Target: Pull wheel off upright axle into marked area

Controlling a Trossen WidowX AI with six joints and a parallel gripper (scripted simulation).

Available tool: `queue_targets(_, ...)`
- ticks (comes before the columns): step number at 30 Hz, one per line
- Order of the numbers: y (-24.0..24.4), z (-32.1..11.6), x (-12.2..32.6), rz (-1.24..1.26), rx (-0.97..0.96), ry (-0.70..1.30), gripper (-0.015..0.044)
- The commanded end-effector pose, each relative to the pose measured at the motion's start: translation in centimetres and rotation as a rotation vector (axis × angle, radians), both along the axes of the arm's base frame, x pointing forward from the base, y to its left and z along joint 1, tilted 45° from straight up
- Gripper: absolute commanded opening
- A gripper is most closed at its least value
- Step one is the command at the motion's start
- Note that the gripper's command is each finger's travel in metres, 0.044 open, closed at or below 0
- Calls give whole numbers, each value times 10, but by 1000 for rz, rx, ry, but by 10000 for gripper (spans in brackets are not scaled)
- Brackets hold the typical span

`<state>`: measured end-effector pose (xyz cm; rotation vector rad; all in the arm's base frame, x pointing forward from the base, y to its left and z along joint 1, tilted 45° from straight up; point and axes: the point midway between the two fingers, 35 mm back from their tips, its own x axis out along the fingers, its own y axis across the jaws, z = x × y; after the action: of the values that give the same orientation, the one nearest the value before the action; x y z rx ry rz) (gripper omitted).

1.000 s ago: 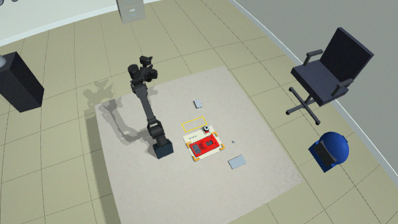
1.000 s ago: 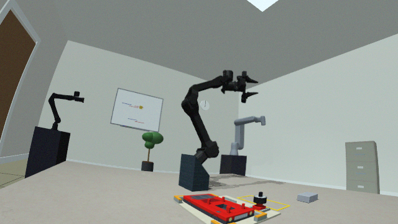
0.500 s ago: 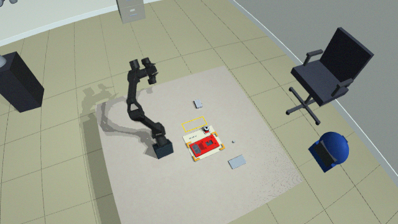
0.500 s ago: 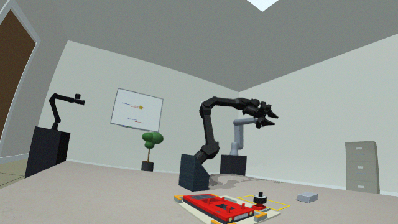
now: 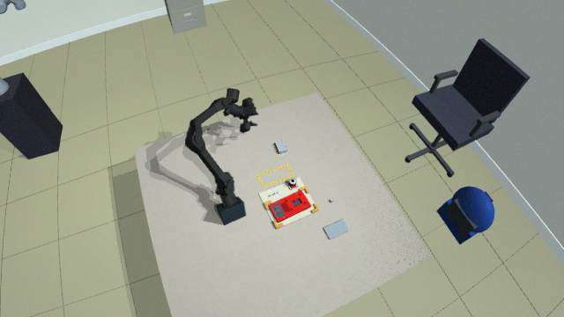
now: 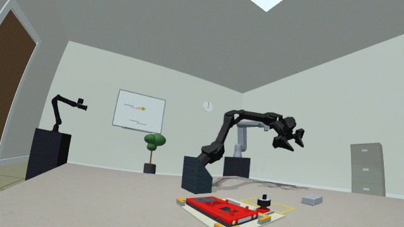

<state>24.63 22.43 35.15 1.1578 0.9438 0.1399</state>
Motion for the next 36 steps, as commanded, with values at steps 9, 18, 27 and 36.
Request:
queue_targets(9, -46, -148, 86, -89, -141, 485, 300)
queue_targets(18, -110, -265, 112, -109, 0, 943, 300)
queue_targets(27, -152, -319, 114, -180, 264, 1214, 300)
queue_targets(36, -141, -329, 112, -181, 263, 1214, 300)
